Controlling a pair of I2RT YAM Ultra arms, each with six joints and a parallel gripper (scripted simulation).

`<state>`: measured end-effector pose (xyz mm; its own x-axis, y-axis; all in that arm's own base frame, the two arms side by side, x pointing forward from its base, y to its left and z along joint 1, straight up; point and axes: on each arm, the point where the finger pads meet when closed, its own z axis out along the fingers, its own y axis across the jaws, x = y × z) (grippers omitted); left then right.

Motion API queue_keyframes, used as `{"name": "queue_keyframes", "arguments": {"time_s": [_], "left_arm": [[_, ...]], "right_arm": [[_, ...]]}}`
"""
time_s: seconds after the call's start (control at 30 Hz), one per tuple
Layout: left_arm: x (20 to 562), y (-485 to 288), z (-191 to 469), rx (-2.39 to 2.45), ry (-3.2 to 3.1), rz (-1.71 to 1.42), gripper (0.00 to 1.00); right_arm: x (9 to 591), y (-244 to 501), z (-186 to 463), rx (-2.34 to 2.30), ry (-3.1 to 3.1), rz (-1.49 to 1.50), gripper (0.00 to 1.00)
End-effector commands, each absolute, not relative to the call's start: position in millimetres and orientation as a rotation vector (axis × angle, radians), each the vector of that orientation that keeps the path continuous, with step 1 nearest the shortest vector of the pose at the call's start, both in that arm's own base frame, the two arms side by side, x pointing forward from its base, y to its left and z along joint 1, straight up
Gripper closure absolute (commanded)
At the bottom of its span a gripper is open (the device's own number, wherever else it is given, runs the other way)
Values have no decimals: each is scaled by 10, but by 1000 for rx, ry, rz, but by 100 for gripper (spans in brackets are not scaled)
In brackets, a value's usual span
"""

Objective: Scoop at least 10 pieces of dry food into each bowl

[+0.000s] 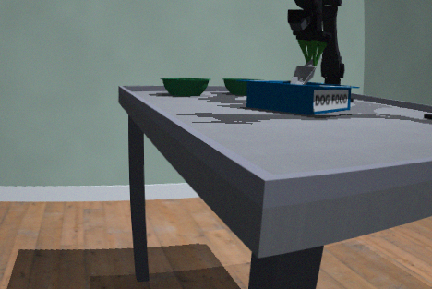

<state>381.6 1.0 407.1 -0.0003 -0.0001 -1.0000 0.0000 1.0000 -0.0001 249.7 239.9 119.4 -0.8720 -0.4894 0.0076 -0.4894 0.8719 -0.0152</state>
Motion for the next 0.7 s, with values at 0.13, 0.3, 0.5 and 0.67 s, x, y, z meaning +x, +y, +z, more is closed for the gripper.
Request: {"name": "queue_keyframes", "arguments": {"time_s": [0.13,0.3,0.5,0.67], "left_arm": [[3761,10,4277,0,1516,0,0],[3761,10,4277,0,1516,0,0],[3761,10,4277,0,1516,0,0],[3761,10,4277,0,1516,0,0]], "right_arm": [[2627,2456,1150,801,-3080,-4,100],[2640,2505,1261,816,-3107,-32,100],[2666,2552,1240,826,-3110,-34,100],[2724,2522,1105,802,-3086,-5,100]]}}
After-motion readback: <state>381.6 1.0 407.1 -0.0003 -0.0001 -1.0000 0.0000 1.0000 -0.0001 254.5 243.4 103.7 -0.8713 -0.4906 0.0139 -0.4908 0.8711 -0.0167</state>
